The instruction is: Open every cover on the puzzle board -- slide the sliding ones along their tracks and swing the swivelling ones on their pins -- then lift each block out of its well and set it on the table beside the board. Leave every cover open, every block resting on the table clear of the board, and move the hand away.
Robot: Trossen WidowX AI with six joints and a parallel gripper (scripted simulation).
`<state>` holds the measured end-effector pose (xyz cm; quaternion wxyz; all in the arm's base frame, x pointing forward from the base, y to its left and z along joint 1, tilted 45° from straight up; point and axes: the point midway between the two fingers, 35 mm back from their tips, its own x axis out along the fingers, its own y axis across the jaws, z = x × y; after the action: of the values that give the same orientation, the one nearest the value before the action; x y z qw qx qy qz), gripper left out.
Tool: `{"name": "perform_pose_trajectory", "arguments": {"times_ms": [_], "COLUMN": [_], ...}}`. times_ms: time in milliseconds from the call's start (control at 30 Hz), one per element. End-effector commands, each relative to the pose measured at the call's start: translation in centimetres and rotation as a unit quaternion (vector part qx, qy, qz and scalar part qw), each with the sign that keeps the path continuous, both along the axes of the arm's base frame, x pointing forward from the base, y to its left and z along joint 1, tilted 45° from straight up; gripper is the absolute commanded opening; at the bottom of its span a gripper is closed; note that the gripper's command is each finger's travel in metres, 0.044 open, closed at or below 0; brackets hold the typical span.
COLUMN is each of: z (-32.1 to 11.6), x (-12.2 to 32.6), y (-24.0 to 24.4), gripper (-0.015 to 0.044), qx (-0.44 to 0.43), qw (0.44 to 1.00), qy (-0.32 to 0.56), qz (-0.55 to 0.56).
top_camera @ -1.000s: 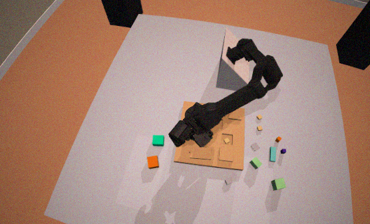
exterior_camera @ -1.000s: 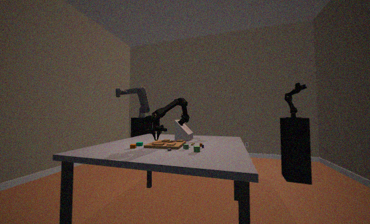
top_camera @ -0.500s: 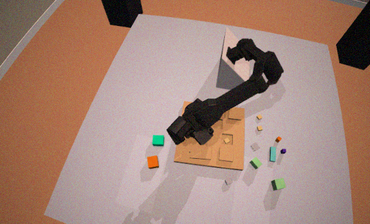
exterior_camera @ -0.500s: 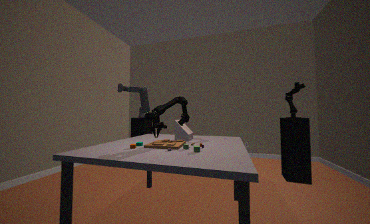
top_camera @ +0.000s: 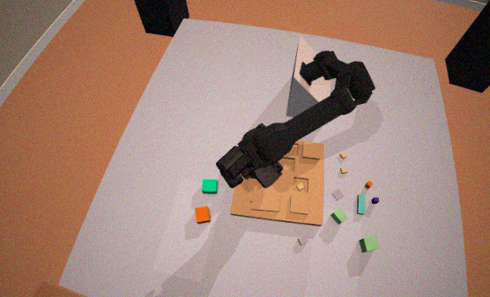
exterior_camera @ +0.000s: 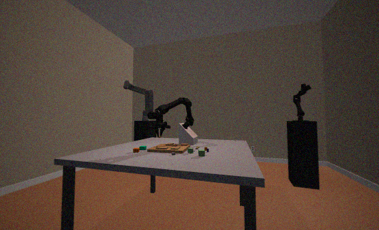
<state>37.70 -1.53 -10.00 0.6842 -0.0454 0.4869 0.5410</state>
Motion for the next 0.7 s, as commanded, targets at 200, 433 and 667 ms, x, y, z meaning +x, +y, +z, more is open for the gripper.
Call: {"name": "perform_pose_trajectory", "arguments": {"times_ms": [200,433,667], "z": [-2.2,-3.9,-5.5], "x": [-1.0,-2.0,-3.2], "y": [-3.1,-5.1,-7.0], "gripper": [0.0080,0.0080,0.0080], "qx": [-0.008,-0.010,-0.011], "qw": [1.000,1.000,1.000], "qy": [-0.001,-0.001,0.000], "qz": [-0.002,-0.002,-0.002]}}
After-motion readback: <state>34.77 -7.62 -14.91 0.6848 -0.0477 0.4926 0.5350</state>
